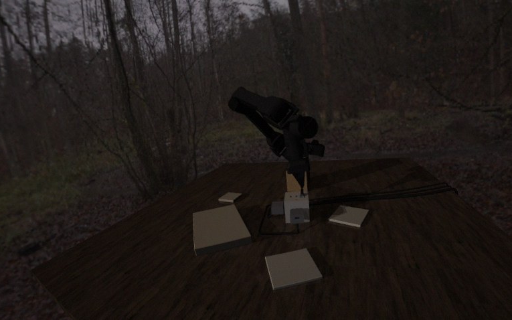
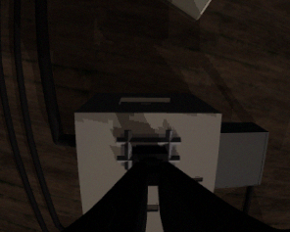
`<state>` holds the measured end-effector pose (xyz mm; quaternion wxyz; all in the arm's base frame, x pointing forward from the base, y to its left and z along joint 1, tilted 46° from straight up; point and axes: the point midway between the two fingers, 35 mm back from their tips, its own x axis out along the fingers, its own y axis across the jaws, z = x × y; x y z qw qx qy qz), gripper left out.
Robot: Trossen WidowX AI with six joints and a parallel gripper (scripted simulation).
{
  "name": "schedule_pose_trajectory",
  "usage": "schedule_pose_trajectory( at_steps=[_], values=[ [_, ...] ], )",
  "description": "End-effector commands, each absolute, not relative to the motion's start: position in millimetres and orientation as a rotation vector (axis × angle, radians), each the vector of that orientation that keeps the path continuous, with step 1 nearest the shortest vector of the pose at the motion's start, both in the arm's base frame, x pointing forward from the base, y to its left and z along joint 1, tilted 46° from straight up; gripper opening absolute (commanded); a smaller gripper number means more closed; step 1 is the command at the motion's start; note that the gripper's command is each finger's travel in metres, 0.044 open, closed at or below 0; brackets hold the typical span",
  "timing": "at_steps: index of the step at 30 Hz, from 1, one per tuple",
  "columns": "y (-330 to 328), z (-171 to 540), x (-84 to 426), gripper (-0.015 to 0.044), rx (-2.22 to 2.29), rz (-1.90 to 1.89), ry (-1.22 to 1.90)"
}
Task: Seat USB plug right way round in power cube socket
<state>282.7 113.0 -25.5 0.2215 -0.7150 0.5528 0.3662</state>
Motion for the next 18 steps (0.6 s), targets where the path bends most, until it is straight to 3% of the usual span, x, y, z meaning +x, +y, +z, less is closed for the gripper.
schedule_pose_trajectory(
  at_steps=[1,18],
  values=[
    [112.7,-26.2,283.0,0.0000,-1.981,1.015,1.525],
    [111.3,-27.7,283.3,0.0000,-1.981,1.015,1.525]
  ],
)
